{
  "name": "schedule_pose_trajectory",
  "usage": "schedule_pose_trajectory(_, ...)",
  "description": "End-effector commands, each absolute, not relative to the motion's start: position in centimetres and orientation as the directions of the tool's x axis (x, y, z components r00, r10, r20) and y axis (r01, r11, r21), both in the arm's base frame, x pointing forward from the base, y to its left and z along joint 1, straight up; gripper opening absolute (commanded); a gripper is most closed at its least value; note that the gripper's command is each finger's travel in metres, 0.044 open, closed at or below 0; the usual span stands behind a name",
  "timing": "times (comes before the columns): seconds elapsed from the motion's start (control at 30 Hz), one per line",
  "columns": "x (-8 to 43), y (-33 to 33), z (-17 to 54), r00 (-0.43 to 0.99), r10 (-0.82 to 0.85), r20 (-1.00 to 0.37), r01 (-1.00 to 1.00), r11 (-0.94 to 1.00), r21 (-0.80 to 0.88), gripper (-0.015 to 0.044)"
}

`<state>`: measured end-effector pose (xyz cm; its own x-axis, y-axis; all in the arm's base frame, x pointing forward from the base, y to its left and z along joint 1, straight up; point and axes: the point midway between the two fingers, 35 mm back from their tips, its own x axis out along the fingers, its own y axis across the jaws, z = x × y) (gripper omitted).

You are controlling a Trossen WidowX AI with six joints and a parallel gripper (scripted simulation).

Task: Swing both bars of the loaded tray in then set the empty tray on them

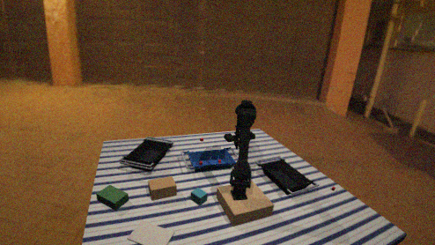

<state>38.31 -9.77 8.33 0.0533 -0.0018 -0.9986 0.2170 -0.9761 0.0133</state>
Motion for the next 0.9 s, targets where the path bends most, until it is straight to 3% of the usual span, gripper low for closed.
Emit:
schedule_pose_trajectory(0.0,38.8,-8.9,8.0,0.035,-0.006,-0.999,0.138,-0.99,0.011,0.0088)
schedule_pose_trajectory(0.87,38.9,-8.5,2.7,0.035,-0.006,-0.999,0.138,-0.99,0.011,0.0088)
